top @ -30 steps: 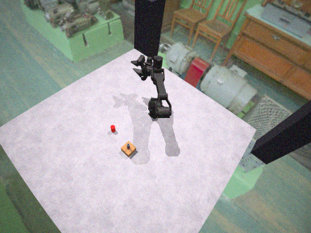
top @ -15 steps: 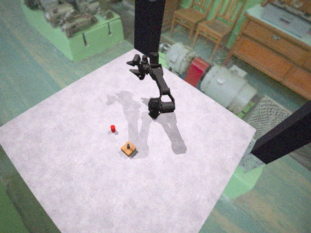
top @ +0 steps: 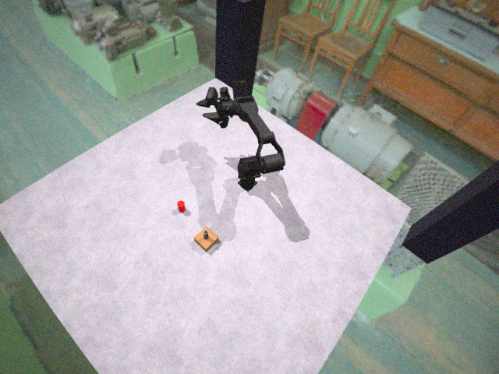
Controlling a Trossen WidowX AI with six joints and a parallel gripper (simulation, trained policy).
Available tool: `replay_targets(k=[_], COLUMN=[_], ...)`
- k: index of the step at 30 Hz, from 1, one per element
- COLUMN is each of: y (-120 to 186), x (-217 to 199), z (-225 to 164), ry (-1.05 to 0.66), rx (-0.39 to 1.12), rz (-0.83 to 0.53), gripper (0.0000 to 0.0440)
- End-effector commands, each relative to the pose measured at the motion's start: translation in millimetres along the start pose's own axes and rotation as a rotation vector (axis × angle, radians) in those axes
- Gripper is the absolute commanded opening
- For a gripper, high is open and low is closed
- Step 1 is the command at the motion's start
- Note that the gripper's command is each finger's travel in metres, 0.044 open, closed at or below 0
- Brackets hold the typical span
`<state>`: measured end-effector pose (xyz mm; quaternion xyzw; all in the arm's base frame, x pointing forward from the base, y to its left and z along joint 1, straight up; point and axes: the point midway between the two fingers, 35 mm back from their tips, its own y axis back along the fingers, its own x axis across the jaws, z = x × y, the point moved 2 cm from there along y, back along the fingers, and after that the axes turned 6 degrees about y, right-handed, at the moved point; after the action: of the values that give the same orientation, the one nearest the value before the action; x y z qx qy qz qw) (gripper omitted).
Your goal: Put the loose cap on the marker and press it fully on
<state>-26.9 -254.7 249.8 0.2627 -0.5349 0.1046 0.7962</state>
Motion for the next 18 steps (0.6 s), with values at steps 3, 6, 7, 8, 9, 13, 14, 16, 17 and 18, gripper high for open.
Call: replay_targets(k=[3,6,7,8,9,13,14,16,17,18], y=[-8.7,-13.1,-14.5,-16.0,-17.5,-23.3,-24.8,-27.7,-29.2,-30.7], x=[3.3,4.3,4.6,4.9,5.2,6.2,6.4,6.8,7.0,7.2], z=[-3.3,-5.6,-6.4,-7.2,-8.0,-11.3,-12.2,-13.9,-14.8,-15.7], ry=[0.022,0.031,0.034,0.037,0.04,0.052,0.055,0.062,0.065,0.069], rx=[0.055,0.083,0.093,0.102,0.111,0.149,0.158,0.177,0.186,0.195], rz=[-0.024,-0.035,-0.039,-0.043,-0.047,-0.062,-0.066,-0.074,-0.078,-0.082], gripper=[0.0312,0.0312,0.0312,0.0312,0.0312,0.0312,0.0312,0.0312,0.0312,0.0311])
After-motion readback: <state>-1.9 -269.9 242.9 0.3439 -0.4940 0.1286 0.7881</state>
